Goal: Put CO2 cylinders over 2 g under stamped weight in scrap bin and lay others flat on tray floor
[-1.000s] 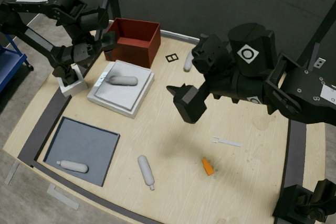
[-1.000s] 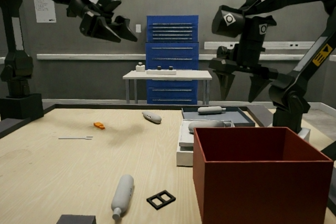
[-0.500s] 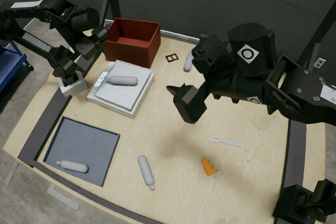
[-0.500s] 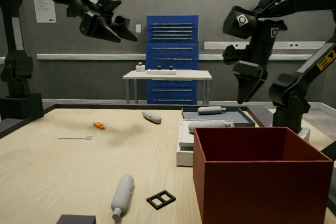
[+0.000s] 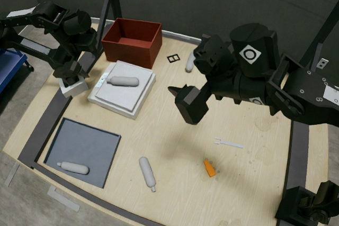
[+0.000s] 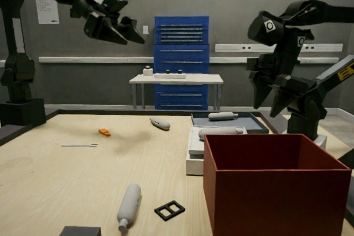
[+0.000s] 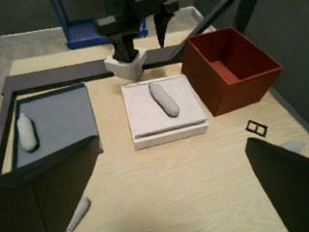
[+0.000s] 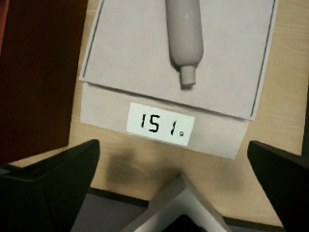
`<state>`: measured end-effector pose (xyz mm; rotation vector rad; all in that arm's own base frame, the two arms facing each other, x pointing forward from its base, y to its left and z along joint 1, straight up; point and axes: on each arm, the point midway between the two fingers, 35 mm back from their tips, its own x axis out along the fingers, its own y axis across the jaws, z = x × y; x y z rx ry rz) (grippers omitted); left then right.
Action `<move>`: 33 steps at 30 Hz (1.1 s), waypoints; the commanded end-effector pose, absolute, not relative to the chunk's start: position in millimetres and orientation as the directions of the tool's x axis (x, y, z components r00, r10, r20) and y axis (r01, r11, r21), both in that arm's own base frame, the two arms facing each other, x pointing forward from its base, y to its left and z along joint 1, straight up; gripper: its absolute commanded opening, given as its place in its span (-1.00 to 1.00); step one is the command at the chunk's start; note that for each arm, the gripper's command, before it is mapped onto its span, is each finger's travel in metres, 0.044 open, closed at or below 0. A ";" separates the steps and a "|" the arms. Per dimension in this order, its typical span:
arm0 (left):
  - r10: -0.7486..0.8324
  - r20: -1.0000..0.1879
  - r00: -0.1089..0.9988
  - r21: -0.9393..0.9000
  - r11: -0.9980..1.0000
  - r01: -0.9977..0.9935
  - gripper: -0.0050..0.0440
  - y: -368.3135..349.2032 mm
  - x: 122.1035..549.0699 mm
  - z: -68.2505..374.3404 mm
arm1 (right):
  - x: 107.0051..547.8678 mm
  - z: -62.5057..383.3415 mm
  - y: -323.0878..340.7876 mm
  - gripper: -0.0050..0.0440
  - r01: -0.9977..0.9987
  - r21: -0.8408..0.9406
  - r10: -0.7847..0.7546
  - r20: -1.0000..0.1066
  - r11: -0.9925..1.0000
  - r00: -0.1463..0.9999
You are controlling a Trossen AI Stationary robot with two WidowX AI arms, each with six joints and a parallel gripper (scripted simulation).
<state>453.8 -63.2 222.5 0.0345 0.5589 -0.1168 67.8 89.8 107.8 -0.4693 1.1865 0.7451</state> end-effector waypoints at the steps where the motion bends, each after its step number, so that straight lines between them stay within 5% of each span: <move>1: -0.103 -0.508 0.855 -0.001 0.993 0.119 1.00 -63.7 454.1 233.5 | 64.7 104.3 86.1 1.00 -0.821 0.018 0.292 -0.939 0.570 0.182; 17: -0.103 -0.508 0.855 -0.001 0.993 0.119 1.00 -63.7 454.1 233.5 | 63.7 102.7 84.9 1.00 -0.850 -0.002 0.295 -0.937 0.527 0.185; 25: -0.103 -0.508 0.855 -0.001 0.993 0.119 1.00 -63.7 454.1 233.5 | 75.3 112.7 94.3 0.22 -0.835 -0.001 0.262 -0.949 0.551 0.175; 33: -0.103 -0.508 0.855 -0.001 0.993 0.119 1.00 -63.7 454.1 233.5 | 97.9 116.3 114.9 0.22 -0.814 0.003 0.177 -0.976 0.580 0.123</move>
